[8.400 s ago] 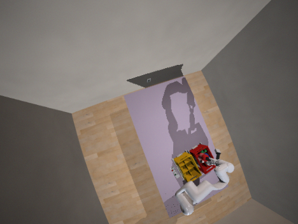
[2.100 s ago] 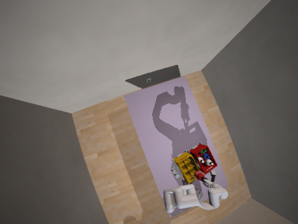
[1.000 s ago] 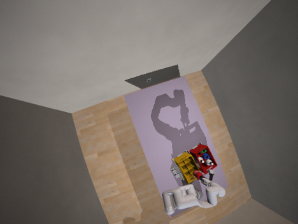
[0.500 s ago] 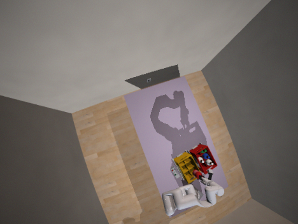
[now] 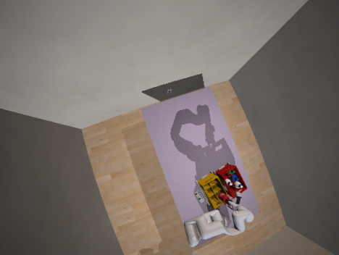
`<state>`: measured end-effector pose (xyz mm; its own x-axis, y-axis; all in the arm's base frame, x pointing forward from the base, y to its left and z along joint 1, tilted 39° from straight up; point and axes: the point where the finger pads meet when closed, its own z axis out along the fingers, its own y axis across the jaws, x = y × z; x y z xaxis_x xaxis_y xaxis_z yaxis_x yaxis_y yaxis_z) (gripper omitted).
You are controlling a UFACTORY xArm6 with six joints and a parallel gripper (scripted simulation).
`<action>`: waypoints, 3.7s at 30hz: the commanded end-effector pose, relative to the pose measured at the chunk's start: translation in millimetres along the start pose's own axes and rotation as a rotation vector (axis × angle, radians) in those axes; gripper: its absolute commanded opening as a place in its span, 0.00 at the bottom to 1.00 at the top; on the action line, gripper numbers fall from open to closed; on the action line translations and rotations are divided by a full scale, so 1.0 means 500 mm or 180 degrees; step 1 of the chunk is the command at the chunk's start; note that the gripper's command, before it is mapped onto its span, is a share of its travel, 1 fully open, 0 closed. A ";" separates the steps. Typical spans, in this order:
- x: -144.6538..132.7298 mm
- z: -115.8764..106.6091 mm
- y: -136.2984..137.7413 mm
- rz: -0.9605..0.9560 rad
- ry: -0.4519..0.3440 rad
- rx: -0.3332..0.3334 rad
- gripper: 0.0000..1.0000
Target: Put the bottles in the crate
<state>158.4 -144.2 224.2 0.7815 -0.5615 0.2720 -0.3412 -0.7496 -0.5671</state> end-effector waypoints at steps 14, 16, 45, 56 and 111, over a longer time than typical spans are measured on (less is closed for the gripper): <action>0.002 0.032 0.000 -0.0004 0.0005 -0.0008 0.00; 0.002 0.036 0.000 -0.0004 0.0005 -0.0008 0.00; 0.002 0.086 0.000 -0.0004 0.0006 -0.0008 0.00; 0.002 0.104 0.000 -0.0004 0.0006 -0.0007 0.00; 0.003 0.164 0.000 -0.0004 0.0007 -0.0007 0.00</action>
<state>202.0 -115.4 159.8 0.7815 -0.5615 0.2721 -0.3414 -0.7498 -0.5668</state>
